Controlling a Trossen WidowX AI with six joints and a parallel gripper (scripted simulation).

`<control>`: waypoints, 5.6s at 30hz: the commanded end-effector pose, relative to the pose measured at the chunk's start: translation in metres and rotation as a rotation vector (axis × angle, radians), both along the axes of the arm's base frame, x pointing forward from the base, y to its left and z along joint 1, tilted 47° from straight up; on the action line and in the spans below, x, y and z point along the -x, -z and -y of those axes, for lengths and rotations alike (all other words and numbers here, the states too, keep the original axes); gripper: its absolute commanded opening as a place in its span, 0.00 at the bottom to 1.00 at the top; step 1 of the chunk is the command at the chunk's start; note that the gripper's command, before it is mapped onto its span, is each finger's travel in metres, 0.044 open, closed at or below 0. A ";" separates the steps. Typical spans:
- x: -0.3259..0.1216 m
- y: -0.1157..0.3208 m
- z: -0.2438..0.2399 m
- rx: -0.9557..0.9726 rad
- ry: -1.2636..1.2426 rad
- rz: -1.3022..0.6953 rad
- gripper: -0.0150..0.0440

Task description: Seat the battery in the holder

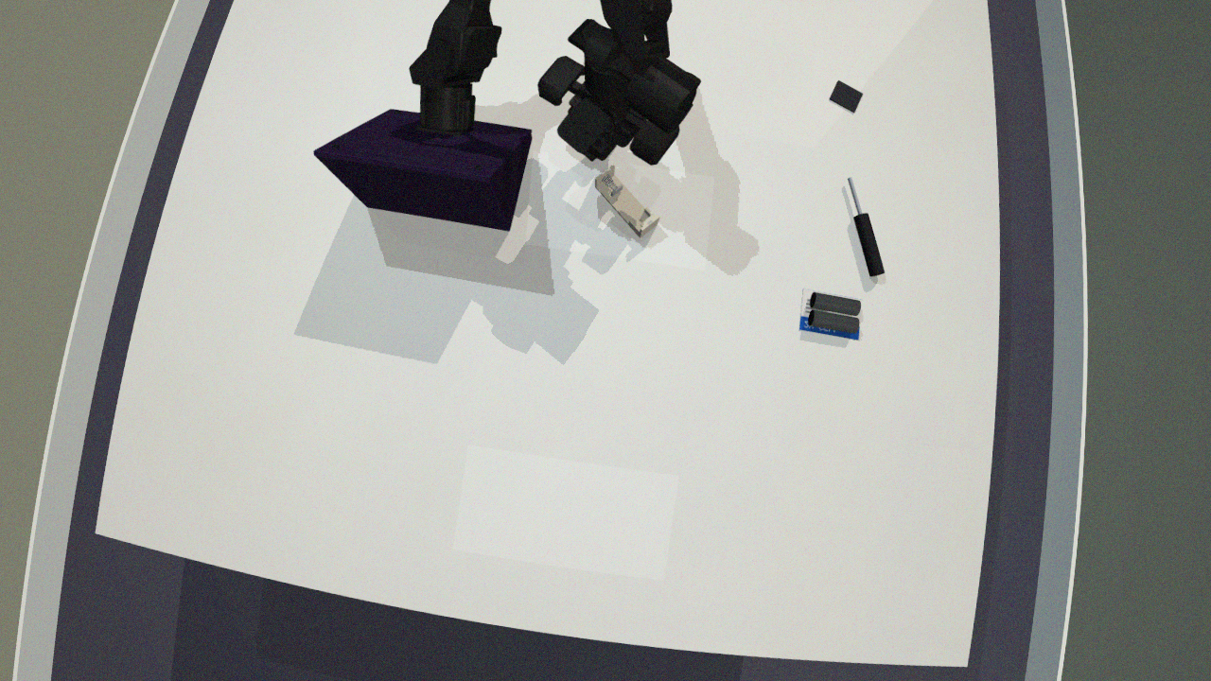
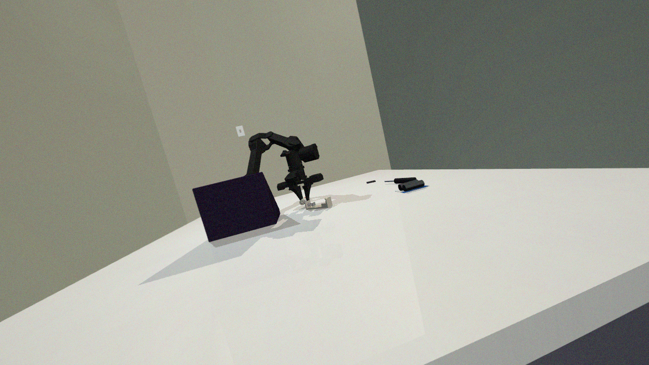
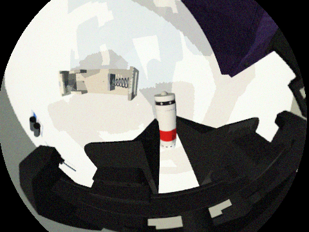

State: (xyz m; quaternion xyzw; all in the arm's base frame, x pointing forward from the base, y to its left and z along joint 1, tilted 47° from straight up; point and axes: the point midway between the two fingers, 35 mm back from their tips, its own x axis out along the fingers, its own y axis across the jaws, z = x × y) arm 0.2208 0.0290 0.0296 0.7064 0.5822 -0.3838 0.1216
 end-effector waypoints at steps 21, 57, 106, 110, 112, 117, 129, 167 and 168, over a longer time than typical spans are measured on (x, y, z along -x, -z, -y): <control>-0.020 -0.012 0.056 0.019 -0.355 0.365 0.37; -0.049 0.038 0.096 0.168 -0.877 0.956 0.37; -0.048 0.058 0.068 0.520 -0.807 0.967 0.37; -0.047 0.059 0.067 0.546 -0.799 0.968 0.37; -0.047 0.059 0.066 0.559 -0.794 0.969 0.37; -0.046 0.059 0.064 0.586 -0.784 0.972 0.37; -0.040 0.056 0.059 0.588 -0.784 0.969 0.37; -0.030 0.053 0.051 0.514 -0.832 0.937 0.37; -0.030 0.053 0.051 0.508 -0.834 0.936 0.37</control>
